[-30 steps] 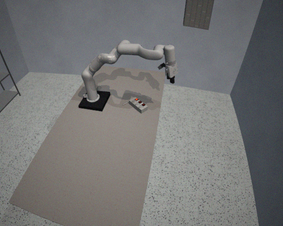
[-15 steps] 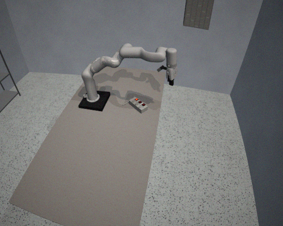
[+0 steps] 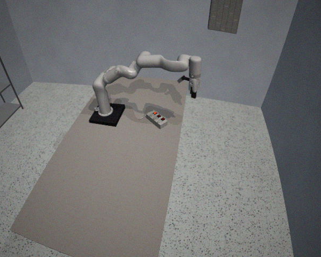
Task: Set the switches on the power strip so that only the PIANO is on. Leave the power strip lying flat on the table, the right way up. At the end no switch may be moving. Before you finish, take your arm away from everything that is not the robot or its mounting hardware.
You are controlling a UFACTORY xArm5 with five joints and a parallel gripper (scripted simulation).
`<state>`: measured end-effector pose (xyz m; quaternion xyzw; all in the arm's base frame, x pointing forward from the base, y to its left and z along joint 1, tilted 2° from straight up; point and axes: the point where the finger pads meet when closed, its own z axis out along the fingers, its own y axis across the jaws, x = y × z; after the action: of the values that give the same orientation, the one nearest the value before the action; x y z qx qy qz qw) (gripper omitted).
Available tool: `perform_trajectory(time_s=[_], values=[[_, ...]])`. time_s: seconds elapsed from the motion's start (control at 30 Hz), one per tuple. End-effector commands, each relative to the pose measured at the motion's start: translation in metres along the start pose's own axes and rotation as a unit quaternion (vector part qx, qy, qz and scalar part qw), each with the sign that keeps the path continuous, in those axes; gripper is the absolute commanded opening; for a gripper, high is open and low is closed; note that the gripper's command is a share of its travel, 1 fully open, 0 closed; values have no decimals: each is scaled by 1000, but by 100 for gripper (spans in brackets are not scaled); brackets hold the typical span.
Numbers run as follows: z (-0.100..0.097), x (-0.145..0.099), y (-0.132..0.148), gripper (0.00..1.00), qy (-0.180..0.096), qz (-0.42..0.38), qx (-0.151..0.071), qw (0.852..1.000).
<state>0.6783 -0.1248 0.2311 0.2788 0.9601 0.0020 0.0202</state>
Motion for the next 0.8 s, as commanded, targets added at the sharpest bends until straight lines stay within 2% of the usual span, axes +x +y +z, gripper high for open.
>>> perform_trajectory(time_s=[0.0,0.23,0.3,0.77], values=[[9,5,1,0,12,-29,4,1000],[9,5,1,0,12,-29,4,1000],[31,20,1,0,39,-91,12,995],[31,20,1,0,39,-91,12,995]])
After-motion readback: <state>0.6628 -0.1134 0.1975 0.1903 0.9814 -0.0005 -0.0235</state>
